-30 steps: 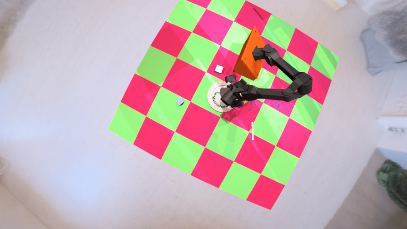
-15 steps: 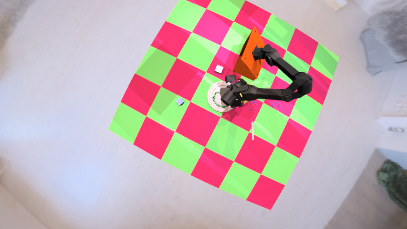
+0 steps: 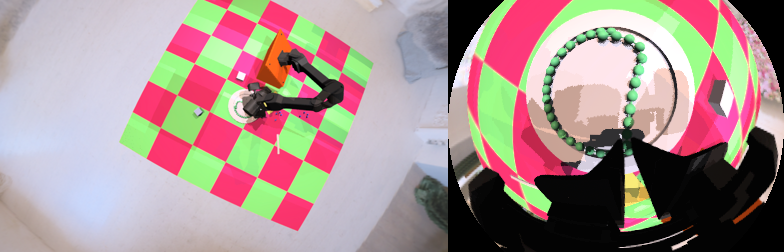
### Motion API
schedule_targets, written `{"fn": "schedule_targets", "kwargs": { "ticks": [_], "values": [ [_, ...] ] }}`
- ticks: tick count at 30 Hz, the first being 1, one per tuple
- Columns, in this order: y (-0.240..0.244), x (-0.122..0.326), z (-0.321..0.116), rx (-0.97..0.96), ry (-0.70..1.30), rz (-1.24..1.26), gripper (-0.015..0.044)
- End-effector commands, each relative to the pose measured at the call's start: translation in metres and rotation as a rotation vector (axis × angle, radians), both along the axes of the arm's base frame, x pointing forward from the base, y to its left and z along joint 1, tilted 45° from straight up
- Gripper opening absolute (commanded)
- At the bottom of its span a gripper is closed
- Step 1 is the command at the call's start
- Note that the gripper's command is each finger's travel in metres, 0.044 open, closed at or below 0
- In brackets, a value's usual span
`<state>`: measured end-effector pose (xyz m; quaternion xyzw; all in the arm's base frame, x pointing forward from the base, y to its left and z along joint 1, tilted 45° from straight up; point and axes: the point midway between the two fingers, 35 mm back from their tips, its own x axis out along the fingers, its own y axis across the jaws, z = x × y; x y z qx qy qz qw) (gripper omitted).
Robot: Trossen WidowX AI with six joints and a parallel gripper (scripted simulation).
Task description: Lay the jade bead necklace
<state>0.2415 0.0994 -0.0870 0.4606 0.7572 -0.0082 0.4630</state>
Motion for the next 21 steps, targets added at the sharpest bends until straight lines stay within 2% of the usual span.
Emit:
{"fn": "schedule_targets", "kwargs": {
  "ticks": [1,21],
  "values": [
    [-0.003,-0.001,0.003,0.003,0.004,-0.002,0.0],
    [-0.007,-0.016,0.004,0.003,0.008,-0.003,0.0]
  ]
}}
